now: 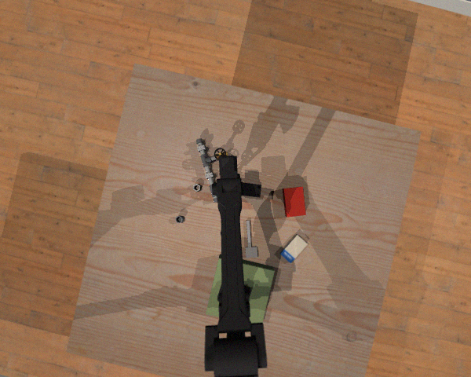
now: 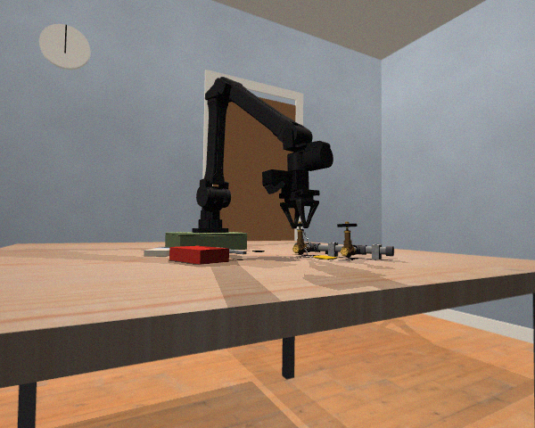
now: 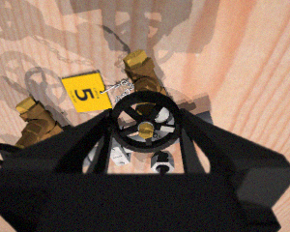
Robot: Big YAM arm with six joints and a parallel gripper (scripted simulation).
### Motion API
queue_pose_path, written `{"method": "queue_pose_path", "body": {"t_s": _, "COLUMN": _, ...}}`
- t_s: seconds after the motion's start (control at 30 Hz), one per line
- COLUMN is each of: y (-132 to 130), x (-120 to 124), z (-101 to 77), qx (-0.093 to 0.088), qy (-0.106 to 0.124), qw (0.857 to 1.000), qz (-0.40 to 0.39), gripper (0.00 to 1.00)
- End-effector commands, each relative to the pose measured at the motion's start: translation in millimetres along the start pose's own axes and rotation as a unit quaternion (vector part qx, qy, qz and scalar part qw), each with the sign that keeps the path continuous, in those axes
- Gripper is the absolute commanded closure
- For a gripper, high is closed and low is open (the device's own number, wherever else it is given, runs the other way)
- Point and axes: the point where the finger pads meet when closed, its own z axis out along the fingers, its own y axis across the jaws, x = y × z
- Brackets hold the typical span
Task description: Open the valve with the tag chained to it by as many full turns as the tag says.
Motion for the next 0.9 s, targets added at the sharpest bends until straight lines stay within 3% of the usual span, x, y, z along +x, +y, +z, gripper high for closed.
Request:
{"method": "queue_pose_path", "body": {"t_s": 0.0, "y": 11.0, "x": 3.3, "z": -13.3, "qx": -0.015, "qy": 0.001, "qw": 0.999, "qz": -0.042, "gripper": 1.0}}
{"method": "queue_pose_path", "body": {"t_s": 0.23, "y": 11.0, "x": 3.4, "z": -13.4, "qx": -0.015, "qy": 0.0, "qw": 0.994, "qz": -0.108, "gripper": 1.0}}
{"method": "queue_pose_path", "body": {"t_s": 0.43, "y": 11.1, "x": 3.5, "z": -13.4, "qx": -0.015, "qy": -0.001, "qw": 0.974, "qz": -0.228, "gripper": 1.0}}
{"method": "queue_pose_path", "body": {"t_s": 0.53, "y": 11.1, "x": 3.5, "z": -13.5, "qx": -0.015, "qy": -0.002, "qw": 0.953, "qz": -0.301, "gripper": 1.0}}
{"method": "queue_pose_path", "body": {"t_s": 0.63, "y": 11.3, "x": 2.8, "z": -13.5, "qx": -0.015, "qy": -0.003, "qw": 0.925, "qz": -0.381, "gripper": 1.0}}
{"method": "queue_pose_path", "body": {"t_s": 0.7, "y": 11.3, "x": 2.8, "z": -13.5, "qx": -0.015, "qy": -0.003, "qw": 0.925, "qz": -0.381, "gripper": 1.0}}
{"method": "queue_pose_path", "body": {"t_s": 0.87, "y": 11.5, "x": 2.6, "z": -13.6, "qx": -0.015, "qy": -0.005, "qw": 0.853, "qz": -0.521, "gripper": 1.0}}
